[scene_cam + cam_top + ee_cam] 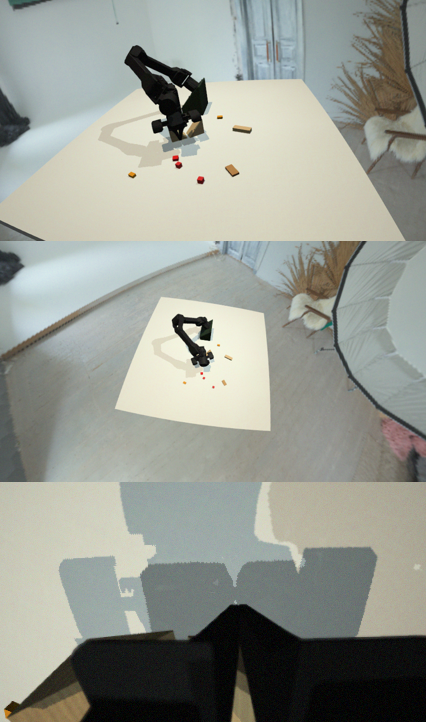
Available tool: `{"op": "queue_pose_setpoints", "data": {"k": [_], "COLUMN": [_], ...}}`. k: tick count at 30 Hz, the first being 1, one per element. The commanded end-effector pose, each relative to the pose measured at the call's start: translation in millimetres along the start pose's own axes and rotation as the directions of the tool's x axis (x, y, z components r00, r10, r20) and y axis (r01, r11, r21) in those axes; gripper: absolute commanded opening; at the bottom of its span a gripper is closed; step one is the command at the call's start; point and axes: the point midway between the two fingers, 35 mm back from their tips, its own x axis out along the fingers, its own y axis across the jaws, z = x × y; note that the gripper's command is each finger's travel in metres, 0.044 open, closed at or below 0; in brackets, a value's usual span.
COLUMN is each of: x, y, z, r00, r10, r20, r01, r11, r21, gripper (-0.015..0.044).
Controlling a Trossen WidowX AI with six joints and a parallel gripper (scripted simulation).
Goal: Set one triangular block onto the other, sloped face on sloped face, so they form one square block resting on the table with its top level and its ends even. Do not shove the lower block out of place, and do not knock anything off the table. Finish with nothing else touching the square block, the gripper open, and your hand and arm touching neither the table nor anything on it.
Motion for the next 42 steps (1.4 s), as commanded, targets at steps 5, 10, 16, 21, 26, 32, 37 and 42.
{"op": "queue_pose_setpoints", "data": {"k": [5,10,16,21,26,32,37,42], "x": [-2.3,-2.4,-2.3,-2.3,-2.3,-2.3,-2.3,-2.3], "y": [-0.5,-0.5,-0.5,-0.5,-0.5,-0.5,-0.5,-0.5], "z": [-12.7,-20.1,-26.7,-32.3,-37.1,-42.4,-46.7,-50.6], "r00": [1.0,1.0,1.0,1.0,1.0,1.0,1.0,1.0], "r10": [-0.004,-0.004,-0.004,-0.004,-0.004,-0.004,-0.004,-0.004], "r20": [-0.005,-0.005,-0.005,-0.006,-0.006,-0.006,-0.006,-0.007], "r01": [0.004,0.004,0.004,0.004,0.004,0.004,0.004,0.004], "r11": [1.0,1.0,1.0,1.0,1.0,1.0,1.0,1.0], "r21": [-0.008,-0.009,-0.009,-0.009,-0.009,-0.01,-0.01,-0.01], "gripper": [0.0,0.0,0.0,0.0,0.0,0.0,0.0,0.0]}}
